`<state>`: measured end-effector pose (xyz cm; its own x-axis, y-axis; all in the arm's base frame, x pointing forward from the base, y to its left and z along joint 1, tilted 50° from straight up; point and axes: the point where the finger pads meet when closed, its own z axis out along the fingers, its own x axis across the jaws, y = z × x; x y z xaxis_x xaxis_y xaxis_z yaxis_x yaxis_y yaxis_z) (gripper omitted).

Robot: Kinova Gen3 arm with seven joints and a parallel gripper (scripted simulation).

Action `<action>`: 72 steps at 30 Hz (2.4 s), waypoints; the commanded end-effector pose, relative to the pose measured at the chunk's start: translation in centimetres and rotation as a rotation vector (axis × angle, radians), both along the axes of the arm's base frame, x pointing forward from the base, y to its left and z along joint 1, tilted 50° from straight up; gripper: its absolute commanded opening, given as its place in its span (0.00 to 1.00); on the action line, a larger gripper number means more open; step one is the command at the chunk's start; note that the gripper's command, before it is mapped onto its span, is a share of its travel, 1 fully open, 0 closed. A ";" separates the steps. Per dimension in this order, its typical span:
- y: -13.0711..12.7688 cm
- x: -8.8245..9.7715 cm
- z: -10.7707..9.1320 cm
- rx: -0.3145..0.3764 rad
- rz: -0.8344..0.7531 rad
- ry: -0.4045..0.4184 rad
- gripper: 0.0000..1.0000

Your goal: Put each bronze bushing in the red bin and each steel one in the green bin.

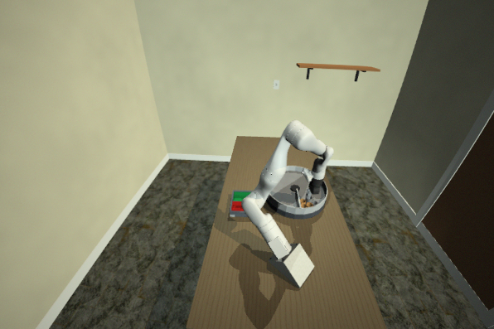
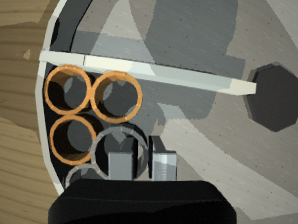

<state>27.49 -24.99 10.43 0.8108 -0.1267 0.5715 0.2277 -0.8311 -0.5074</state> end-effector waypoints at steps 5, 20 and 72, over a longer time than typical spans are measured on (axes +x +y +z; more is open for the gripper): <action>-0.2 -0.1 0.1 -0.002 -0.003 0.000 0.00; -0.5 -0.4 0.4 -0.002 -0.003 0.000 0.00; -1.2 -1.1 1.3 -0.002 -0.003 0.000 0.00</action>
